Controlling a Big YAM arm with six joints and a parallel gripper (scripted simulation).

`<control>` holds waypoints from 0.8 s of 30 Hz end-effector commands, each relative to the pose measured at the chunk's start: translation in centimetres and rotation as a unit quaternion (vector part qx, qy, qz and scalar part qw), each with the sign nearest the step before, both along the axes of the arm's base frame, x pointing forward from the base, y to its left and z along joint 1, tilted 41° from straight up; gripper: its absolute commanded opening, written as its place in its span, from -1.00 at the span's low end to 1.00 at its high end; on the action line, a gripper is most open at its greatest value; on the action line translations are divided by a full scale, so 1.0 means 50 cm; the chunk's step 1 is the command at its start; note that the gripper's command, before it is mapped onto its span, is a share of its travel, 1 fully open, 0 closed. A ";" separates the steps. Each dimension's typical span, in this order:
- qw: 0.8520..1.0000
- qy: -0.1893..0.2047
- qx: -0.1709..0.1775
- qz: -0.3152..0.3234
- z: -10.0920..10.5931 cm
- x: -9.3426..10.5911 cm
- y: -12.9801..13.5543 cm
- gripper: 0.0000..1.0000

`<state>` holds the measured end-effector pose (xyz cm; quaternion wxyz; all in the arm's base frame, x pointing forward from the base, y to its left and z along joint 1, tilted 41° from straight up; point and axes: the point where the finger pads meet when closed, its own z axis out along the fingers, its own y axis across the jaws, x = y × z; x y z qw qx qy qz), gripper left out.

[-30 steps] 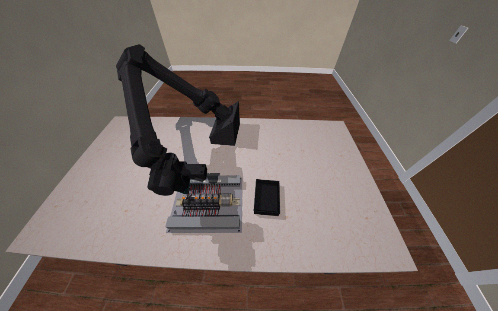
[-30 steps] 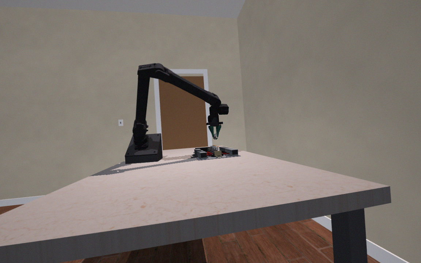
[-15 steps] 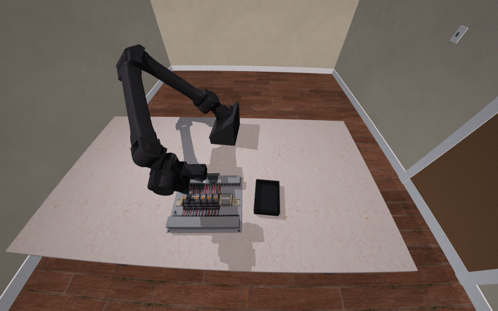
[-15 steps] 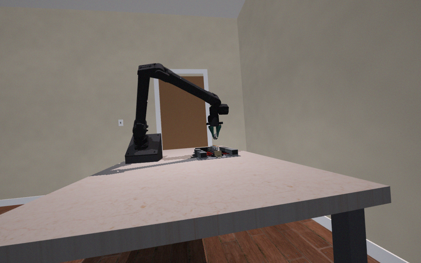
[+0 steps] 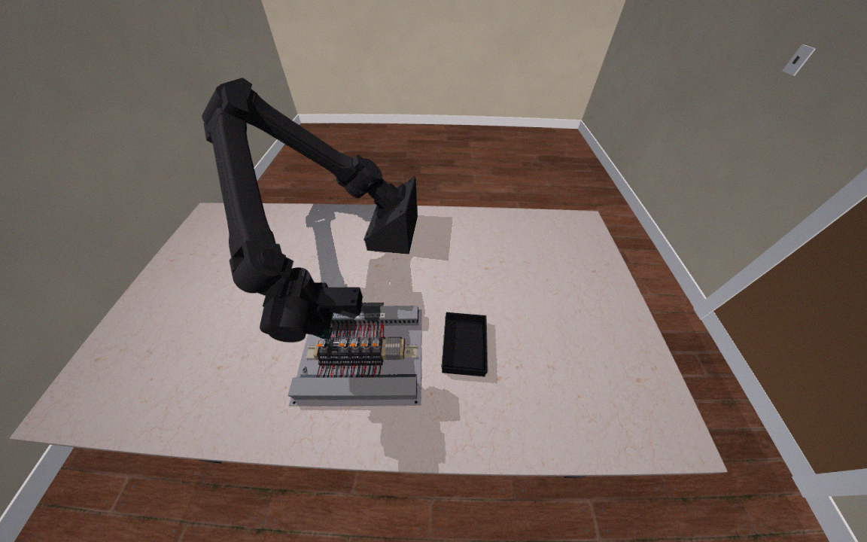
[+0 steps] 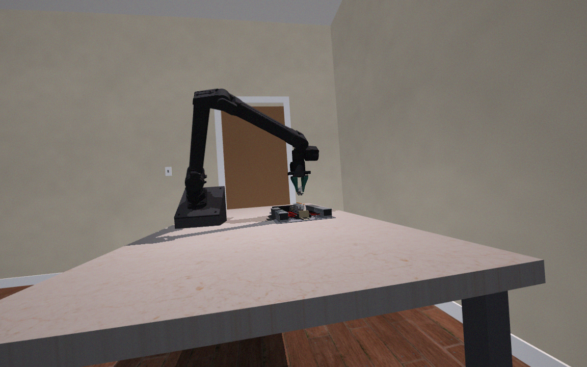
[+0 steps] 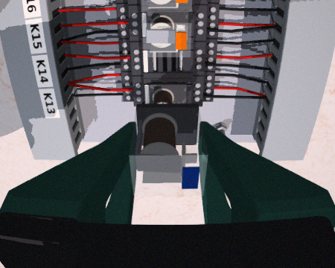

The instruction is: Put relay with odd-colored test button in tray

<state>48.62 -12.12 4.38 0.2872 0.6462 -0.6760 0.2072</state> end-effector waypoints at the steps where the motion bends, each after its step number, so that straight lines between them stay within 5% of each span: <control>1: 1.000 -0.001 0.001 0.008 -0.016 0.005 0.037 -1.00; 24: 1.000 -0.011 0.003 0.012 -0.128 0.005 0.180 -1.00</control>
